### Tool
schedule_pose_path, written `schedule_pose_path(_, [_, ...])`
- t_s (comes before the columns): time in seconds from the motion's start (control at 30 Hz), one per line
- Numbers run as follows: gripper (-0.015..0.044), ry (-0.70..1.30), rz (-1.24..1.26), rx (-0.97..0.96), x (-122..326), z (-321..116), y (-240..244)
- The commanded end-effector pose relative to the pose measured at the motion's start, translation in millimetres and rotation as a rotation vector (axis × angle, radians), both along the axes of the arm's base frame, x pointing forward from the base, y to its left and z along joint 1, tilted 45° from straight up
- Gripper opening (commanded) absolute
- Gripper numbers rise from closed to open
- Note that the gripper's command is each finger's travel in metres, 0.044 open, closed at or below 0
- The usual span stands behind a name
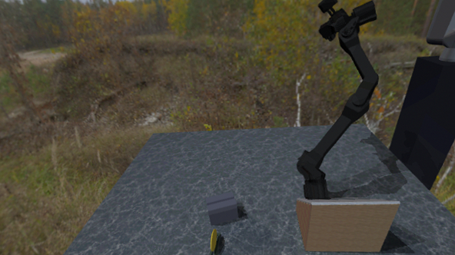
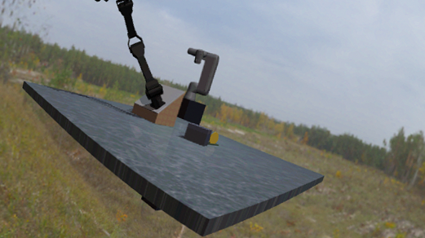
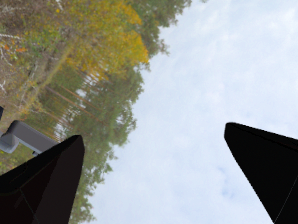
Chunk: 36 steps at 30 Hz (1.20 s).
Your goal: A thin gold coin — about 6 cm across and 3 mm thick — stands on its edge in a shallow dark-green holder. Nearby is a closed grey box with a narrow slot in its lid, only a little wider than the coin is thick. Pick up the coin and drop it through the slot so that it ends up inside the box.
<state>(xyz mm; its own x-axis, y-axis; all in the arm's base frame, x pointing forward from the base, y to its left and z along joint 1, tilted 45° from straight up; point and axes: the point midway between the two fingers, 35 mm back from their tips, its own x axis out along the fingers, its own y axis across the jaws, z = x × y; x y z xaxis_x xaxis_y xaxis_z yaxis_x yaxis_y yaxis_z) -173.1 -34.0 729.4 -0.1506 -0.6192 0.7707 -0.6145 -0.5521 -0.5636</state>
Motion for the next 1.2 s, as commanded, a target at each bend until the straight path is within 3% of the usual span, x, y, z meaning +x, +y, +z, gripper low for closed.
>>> schedule_pose_path(0.0, [0.0374,0.008,-0.003,0.002,3,0,-1])
schedule_pose_path(0.27, [0.0164,0.365,-0.114,0.084,105,7,-43])
schedule_pose_path(0.47, [0.0161,0.57,-0.077,0.068,192,1,-63])
schedule_pose_path(0.97, [0.0161,1.06,-0.157,0.025,340,-44,-83])
schedule_pose_path(1.17, [0.0161,1.461,-0.28,-0.101,429,-92,-78])
